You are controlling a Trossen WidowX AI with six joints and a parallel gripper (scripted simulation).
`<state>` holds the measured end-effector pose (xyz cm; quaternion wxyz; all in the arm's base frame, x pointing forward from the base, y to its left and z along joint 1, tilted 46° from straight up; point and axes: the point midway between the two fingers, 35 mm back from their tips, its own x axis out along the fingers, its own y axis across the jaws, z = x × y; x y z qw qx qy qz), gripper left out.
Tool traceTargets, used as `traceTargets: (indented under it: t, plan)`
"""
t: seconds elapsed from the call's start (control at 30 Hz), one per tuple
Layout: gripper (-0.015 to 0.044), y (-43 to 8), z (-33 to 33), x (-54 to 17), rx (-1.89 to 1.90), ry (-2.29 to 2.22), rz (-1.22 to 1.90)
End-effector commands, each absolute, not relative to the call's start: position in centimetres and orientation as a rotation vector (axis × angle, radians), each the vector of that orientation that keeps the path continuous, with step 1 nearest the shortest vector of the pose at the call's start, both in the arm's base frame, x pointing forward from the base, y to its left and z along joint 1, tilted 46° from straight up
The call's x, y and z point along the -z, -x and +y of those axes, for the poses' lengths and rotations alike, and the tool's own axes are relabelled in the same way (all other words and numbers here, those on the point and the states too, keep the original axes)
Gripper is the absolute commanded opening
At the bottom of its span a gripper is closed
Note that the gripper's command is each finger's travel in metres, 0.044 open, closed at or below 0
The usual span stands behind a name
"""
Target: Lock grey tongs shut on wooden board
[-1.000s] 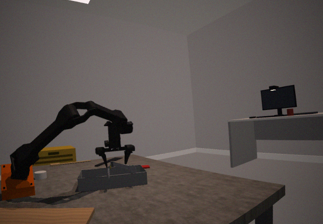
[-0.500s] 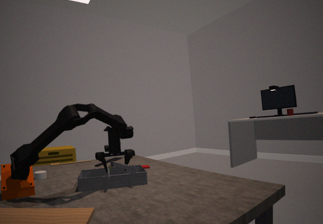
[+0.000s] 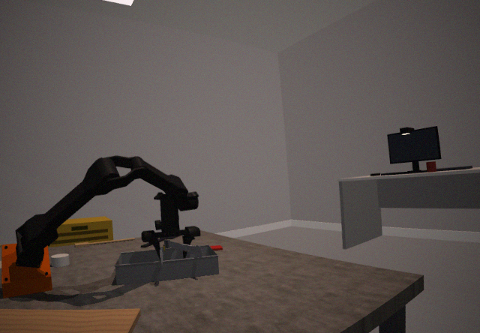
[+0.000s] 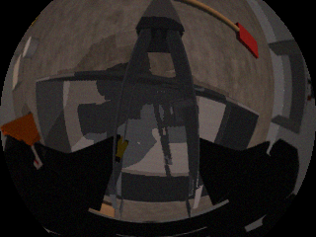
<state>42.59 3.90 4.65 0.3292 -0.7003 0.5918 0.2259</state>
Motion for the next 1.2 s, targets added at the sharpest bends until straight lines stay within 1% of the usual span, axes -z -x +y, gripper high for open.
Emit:
traceTargets:
  t: [0.0, 1.17]
  plan:
    - [0.0335, -42.57, 3.93, -4.67, -0.591, 1.832, 1.549]
    - [0.0101, -42.57, 3.93, -4.67, -0.591, 1.832, 1.549]
